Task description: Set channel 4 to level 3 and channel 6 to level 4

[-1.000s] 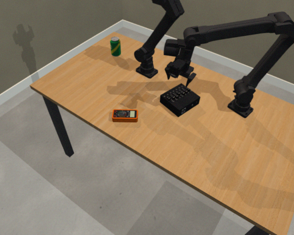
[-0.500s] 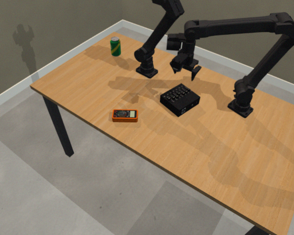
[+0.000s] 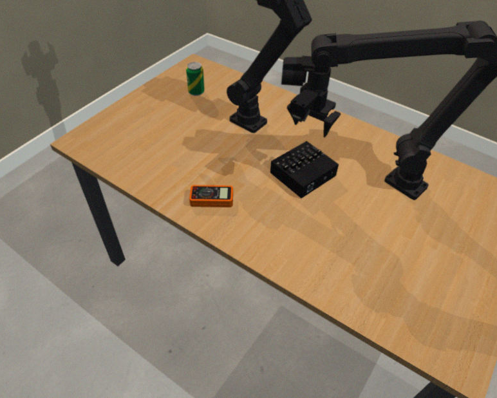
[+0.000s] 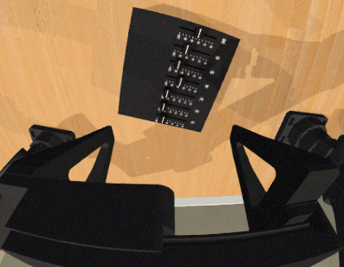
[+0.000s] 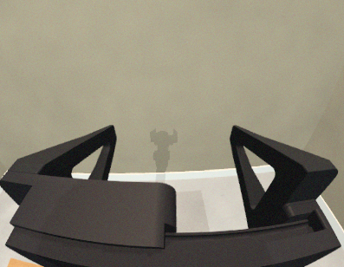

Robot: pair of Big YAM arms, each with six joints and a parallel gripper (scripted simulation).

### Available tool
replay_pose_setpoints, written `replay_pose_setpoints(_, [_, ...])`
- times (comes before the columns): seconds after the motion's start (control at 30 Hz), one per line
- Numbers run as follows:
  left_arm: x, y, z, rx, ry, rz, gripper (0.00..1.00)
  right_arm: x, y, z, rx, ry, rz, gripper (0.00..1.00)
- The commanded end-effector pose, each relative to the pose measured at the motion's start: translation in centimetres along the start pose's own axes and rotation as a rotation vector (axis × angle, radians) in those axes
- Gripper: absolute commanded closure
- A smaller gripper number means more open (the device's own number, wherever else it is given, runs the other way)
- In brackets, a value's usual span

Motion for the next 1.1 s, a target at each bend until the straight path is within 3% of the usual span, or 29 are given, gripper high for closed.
replay_pose_setpoints(0.0, [2.6,0.8,-1.3,-0.006,-0.056,-0.034,0.0,-0.5,3.8,-0.1,-0.009,-0.004,-0.055,0.0])
replay_pose_setpoints(0.8, [2.2,0.4,-1.7,0.01,-0.032,-0.017,0.0,-0.5,3.8,-0.1,-0.009,-0.004,-0.055,0.0])
replay_pose_setpoints(1.07, [6.5,-0.8,-8.9,0.431,0.113,0.03,0.0,-0.5,3.8,-0.1,-0.009,-0.004,-0.055,0.0])
Point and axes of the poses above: on each arm, the point where the finger pads meet when closed, its own x axis back along the fingers, its own z axis across the jaws, y = z × x, the point moved 6 cm from there along x, back along the fingers, and after that the axes turned 2 degrees about -x, right-handed, at the moved point
